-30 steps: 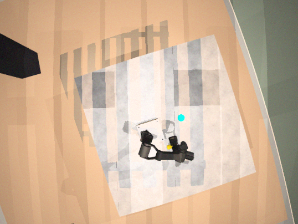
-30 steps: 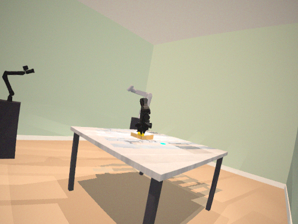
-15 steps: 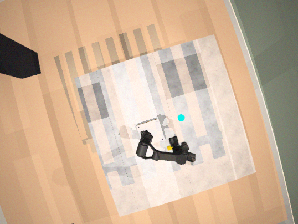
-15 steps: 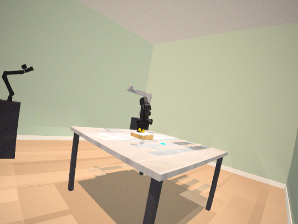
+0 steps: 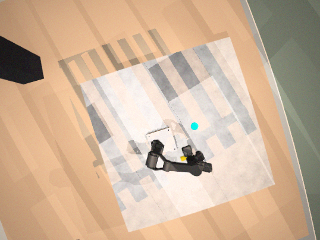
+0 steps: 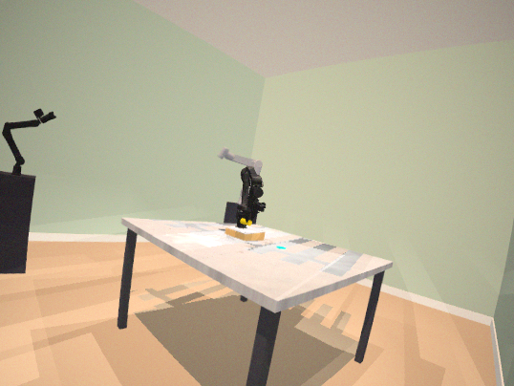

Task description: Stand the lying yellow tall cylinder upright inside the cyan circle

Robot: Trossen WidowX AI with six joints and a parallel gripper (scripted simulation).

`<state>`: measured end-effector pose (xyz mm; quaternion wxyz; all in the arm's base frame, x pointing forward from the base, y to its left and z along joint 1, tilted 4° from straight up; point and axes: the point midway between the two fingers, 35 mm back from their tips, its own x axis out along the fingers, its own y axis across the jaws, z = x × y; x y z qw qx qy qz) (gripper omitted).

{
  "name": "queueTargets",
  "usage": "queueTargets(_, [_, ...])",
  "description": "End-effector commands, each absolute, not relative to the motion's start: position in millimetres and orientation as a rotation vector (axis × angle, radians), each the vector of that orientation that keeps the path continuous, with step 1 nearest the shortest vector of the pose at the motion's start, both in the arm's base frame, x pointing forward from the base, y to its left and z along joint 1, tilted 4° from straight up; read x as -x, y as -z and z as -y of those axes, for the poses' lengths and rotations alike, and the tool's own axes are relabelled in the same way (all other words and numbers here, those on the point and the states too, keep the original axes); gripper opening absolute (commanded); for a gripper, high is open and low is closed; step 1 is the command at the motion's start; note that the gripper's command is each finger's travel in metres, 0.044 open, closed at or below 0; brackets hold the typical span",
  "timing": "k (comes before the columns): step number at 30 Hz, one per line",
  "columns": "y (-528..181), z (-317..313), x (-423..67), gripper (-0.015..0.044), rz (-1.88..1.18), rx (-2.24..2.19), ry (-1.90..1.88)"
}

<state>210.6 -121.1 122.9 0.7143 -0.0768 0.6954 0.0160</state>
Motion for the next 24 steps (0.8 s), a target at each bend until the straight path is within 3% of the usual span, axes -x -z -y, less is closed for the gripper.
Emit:
queueTargets(1, [-126.0,117.8,-218.6,0.0105,-1.538,0.214,-0.066])
queueTargets(24, [-133.1,80.4,-263.1,0.0105,-1.512,0.456,-0.279])
